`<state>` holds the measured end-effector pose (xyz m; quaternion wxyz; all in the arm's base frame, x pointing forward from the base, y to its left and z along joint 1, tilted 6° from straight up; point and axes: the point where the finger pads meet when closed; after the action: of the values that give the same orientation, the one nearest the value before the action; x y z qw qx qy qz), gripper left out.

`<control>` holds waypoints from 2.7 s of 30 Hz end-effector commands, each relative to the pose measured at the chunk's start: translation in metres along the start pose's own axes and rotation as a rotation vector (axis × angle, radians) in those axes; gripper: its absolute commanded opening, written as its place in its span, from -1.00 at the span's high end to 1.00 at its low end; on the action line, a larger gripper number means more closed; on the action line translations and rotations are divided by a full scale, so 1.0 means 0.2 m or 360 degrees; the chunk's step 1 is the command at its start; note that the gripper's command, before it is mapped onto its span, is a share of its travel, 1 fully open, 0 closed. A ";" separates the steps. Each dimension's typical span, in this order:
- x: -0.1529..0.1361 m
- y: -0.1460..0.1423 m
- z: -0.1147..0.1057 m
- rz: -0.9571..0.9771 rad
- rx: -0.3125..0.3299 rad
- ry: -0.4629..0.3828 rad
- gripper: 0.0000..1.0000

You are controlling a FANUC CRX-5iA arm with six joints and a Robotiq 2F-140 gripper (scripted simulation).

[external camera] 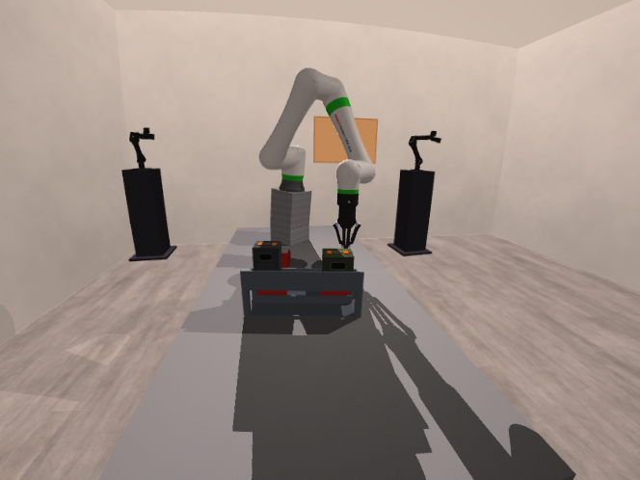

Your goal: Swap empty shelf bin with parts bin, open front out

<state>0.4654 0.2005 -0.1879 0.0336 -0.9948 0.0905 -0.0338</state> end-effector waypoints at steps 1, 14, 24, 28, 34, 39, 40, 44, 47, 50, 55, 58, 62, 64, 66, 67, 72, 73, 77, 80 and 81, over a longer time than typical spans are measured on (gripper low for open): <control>0.00 0.00 0.00 0.0000 0.0001 0.0002 0.80; 0.00 0.00 0.02 0.0000 0.0001 0.0002 0.80; 0.00 0.00 0.02 0.0000 0.0001 0.0002 0.53; 0.00 0.00 0.02 0.0000 0.0001 0.0002 0.53; 0.00 0.00 0.02 0.0000 0.0001 0.0002 0.53; 0.00 0.00 0.02 0.0000 0.0001 0.0002 0.53; 0.00 0.00 0.02 0.0000 0.0001 0.0002 0.53; 0.00 0.00 0.02 0.0000 0.0001 0.0002 0.53; 0.00 0.00 0.02 0.0000 0.0001 0.0002 0.53; 0.00 0.00 0.02 0.0000 0.0001 0.0002 0.53; 0.00 0.00 0.02 0.0000 0.0001 0.0002 0.53; 0.00 0.00 0.02 0.0000 0.0001 0.0002 0.53; 0.00 0.00 0.01 0.0000 0.0001 0.0002 0.53; 0.00 0.00 0.01 0.0000 0.0001 0.0002 0.53; 0.00 0.00 0.01 0.0000 0.0001 0.0002 0.53; 0.00 0.00 0.01 0.0000 0.0001 0.0002 0.53; 0.00 0.00 0.00 0.0000 0.0001 0.0002 0.53; 0.00 0.00 0.00 0.0000 0.0001 0.0002 0.53; 0.00 0.00 -0.02 0.0000 0.0001 0.0002 0.53; 0.00 0.00 -0.03 0.0000 0.0001 0.0002 0.53; 0.00 0.00 -0.04 0.0000 0.0001 0.0002 0.53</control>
<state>0.4649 0.2002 -0.1824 0.0336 -0.9948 0.0904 -0.0338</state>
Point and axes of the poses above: the point where the finger pads meet when closed, its own z axis out along the fingers, its own y axis across the jaws, x = y × z, and after that the axes turned 2 degrees about -z, right-handed
